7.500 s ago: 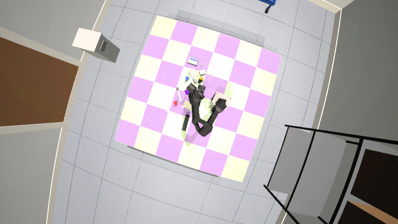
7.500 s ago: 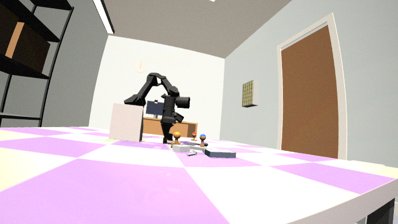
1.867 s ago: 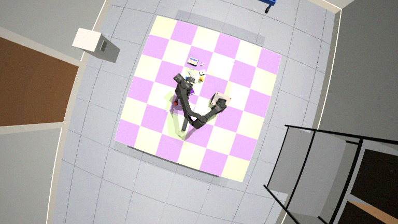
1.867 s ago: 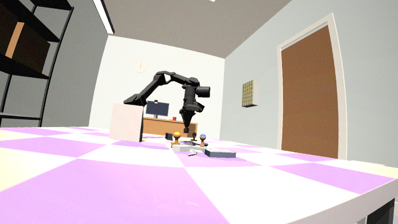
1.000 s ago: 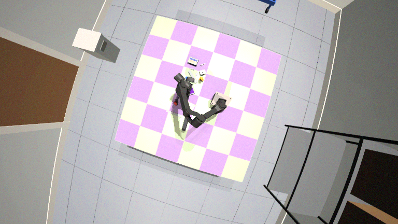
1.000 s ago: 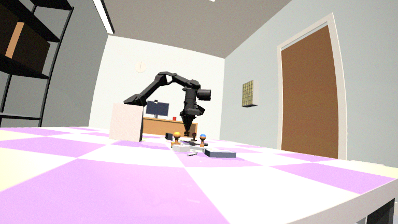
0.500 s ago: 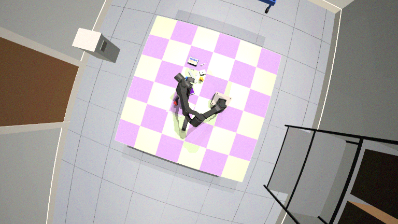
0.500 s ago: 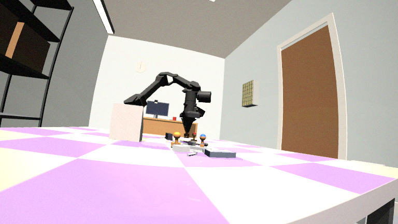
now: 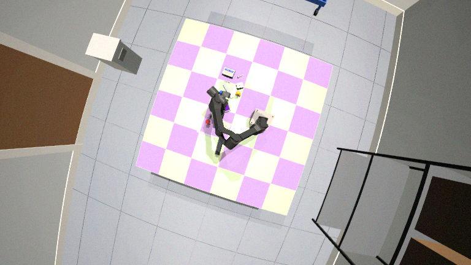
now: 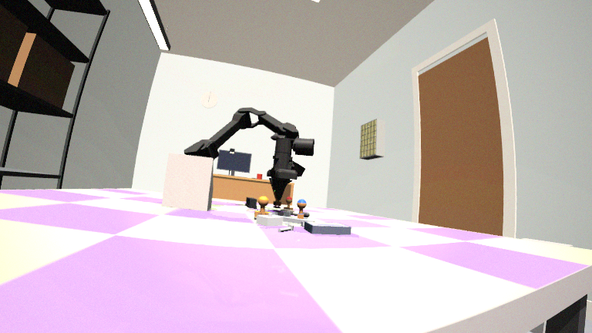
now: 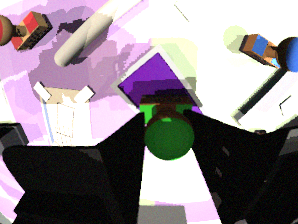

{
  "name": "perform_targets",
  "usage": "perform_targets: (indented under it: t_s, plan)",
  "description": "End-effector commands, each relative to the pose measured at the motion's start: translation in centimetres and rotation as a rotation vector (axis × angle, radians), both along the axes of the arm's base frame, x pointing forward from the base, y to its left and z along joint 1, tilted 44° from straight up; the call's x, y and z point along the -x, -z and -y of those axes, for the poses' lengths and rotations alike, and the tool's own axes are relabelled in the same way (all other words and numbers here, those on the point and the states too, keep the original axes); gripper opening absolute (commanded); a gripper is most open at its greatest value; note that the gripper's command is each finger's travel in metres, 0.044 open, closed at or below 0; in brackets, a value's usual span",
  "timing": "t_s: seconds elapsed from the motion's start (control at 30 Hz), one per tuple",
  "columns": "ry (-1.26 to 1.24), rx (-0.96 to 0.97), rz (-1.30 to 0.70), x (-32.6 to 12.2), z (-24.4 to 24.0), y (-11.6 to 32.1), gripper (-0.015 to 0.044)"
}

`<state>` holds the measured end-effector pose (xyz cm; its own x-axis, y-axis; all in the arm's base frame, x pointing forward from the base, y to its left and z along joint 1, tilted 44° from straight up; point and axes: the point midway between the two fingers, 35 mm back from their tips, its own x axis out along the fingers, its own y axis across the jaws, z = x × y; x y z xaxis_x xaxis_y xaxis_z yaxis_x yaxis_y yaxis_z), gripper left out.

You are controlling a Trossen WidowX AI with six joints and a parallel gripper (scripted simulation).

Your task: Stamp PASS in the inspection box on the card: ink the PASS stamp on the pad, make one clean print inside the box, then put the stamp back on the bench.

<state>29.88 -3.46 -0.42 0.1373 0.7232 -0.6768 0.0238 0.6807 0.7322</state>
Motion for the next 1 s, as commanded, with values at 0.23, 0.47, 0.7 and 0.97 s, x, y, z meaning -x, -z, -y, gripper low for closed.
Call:
perform_targets:
  t_s: [0.23, 0.47, 0.7, 0.97]
  plan:
    - [0.001, -0.024, -0.002, 0.03, -0.54, 0.67, 0.0]
    - [-0.002, -0.023, 0.0, 0.02, -0.58, 0.71, 0.0]
    - [-0.004, -0.023, 0.002, 0.0, -0.68, 0.82, 0.0]
    - [-0.004, -0.023, 0.003, -0.02, -0.79, 0.93, 0.0]
